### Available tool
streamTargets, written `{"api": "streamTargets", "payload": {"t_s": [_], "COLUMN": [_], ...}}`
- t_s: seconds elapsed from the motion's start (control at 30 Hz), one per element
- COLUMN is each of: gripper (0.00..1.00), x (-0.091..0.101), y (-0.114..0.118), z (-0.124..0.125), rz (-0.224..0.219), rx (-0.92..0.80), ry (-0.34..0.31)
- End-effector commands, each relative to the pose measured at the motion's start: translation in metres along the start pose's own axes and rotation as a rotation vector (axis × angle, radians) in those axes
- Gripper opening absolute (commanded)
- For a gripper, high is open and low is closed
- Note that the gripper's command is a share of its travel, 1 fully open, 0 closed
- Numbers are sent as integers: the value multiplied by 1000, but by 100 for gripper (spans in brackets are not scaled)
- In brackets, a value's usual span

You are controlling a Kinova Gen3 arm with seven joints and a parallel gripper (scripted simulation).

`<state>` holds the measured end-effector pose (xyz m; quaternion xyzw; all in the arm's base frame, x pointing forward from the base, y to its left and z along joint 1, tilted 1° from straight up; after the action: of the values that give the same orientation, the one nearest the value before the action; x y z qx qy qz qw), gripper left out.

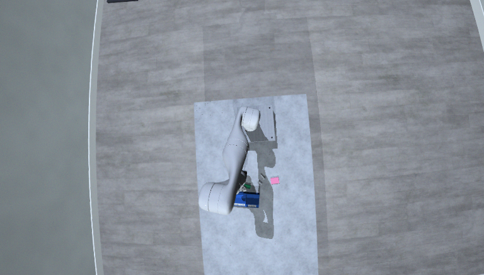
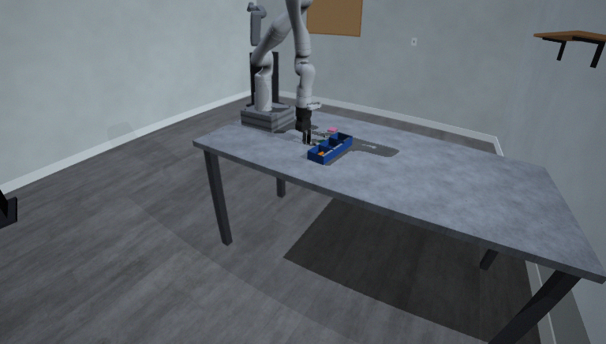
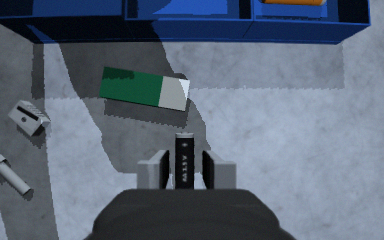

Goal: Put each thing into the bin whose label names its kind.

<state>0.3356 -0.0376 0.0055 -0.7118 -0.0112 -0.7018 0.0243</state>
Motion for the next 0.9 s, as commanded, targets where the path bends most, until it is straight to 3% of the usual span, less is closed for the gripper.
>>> {"api": "streamTargets", "payload": {"t_s": [0.0, 0.3, 0.33, 0.87], "gripper": [60, 60, 31, 31], "x": [-1, -1, 0, 0], "y": [-4, -3, -3, -3], "z": [2, 2, 1, 1], "rz": [2, 3, -1, -1], "rx": [7, 5, 8, 8], "ry": [5, 5, 3, 3]}}
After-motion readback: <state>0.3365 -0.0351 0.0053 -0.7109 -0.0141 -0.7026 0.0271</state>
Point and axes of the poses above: the point where the finger pads meet when closed, its own x axis back along the fingers, its own y axis across the jaws, z = x × y, the point moved 8 cm from there along x, back along the fingers, and after that the axes turned 3 degrees about x, right-handed, at the moved point
